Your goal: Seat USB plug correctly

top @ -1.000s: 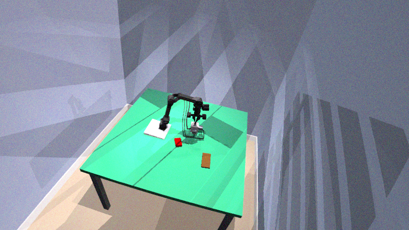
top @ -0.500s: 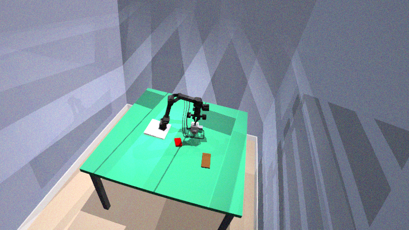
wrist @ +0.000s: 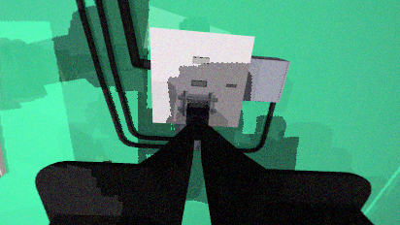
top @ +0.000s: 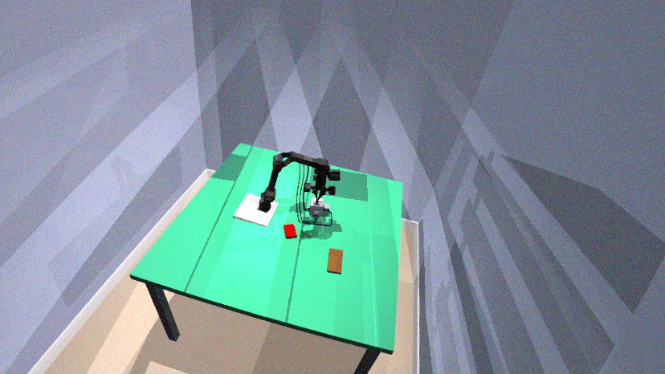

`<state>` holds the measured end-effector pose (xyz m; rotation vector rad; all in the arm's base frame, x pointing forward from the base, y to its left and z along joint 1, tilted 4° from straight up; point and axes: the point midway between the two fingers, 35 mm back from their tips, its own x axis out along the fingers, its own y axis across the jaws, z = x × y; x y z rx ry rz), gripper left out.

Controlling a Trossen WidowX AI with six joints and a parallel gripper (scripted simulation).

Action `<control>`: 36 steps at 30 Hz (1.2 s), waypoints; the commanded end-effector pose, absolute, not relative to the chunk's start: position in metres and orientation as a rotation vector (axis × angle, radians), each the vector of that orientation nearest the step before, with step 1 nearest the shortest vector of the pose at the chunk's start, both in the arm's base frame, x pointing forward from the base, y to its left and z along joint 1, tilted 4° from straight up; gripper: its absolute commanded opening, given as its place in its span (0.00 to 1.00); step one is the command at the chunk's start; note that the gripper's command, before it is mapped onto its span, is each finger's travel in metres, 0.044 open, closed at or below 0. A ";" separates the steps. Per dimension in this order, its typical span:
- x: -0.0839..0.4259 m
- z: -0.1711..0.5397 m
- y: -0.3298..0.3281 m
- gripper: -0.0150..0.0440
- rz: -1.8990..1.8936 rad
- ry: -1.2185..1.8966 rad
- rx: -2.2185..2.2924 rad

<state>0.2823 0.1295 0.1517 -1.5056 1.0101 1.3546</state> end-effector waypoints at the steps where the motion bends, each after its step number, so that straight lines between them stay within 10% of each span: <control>1: 0.283 0.151 0.129 0.25 1.354 1.010 -1.510; 36: 0.283 0.147 0.129 0.25 1.354 1.010 -1.510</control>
